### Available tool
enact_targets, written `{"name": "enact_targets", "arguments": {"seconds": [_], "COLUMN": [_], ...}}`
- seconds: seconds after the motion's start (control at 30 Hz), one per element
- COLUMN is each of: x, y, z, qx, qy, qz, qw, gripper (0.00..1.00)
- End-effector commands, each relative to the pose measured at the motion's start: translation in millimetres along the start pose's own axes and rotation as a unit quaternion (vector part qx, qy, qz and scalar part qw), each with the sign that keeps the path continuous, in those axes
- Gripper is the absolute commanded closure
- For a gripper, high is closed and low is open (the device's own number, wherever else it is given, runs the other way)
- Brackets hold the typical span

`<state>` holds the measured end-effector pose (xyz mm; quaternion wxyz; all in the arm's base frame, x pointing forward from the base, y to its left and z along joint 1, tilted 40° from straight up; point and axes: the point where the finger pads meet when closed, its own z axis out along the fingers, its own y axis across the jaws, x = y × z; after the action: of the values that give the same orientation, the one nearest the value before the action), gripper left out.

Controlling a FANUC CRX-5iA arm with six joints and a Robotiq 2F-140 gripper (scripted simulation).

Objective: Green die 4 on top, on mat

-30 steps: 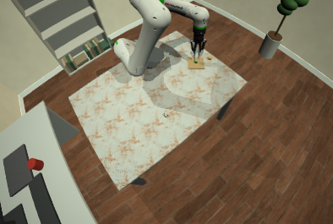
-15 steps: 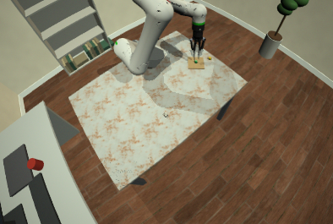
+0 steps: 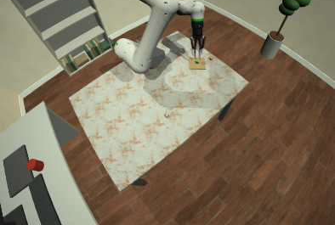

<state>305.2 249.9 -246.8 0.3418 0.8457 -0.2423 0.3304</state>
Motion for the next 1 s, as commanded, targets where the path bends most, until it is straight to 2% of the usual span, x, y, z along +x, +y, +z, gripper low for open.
{"name": "enact_targets", "arguments": {"seconds": [0.0, 0.1, 0.4, 0.67, 0.97], "x": [-1.7, -2.7, -7.8, -11.6, -16.0], "y": [-0.2, -0.7, -0.7, -0.8, -0.8], "z": [-0.1, -1.0, -0.2, 0.6, 2.0], "qx": [-0.001, 0.002, 0.001, 0.002, 0.002], "qy": [0.053, 0.09, 0.107, 0.219, 0.22], "qz": [0.001, 0.002, 0.001, 0.002, 0.002], "qw": [0.999, 0.996, 0.994, 0.976, 0.975], "gripper": [0.71, 0.71, 0.71, 0.71, 0.71]}}
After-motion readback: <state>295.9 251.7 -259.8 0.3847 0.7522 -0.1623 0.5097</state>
